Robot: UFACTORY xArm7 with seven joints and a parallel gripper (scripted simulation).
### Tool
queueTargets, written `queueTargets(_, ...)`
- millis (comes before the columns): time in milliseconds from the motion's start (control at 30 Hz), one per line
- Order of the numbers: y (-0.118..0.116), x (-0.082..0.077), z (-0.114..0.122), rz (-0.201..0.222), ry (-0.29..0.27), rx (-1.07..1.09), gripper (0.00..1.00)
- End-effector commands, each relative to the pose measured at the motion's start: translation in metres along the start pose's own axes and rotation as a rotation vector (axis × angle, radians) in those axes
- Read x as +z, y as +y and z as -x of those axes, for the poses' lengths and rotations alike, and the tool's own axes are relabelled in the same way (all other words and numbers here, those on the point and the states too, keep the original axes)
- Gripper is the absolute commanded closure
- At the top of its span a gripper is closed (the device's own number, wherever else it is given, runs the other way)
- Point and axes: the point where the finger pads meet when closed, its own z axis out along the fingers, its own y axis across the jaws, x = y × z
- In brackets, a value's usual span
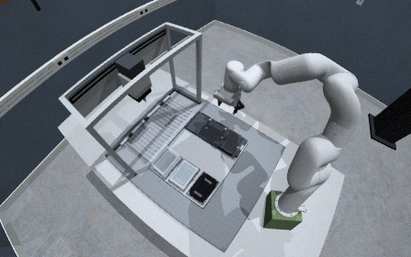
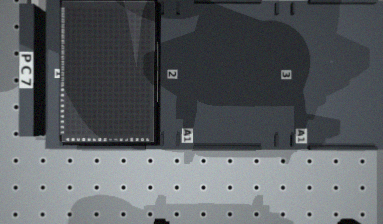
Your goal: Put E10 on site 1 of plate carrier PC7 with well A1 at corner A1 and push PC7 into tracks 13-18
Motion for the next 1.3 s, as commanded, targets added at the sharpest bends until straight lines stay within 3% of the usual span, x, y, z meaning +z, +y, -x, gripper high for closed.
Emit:
queueTargets(0,0.002,-0.001,0.001,0.005,-0.002,0.0,0.0)
queueTargets(1267,0.002,0.053,0.001,0.005,-0.002,0.0,0.0)
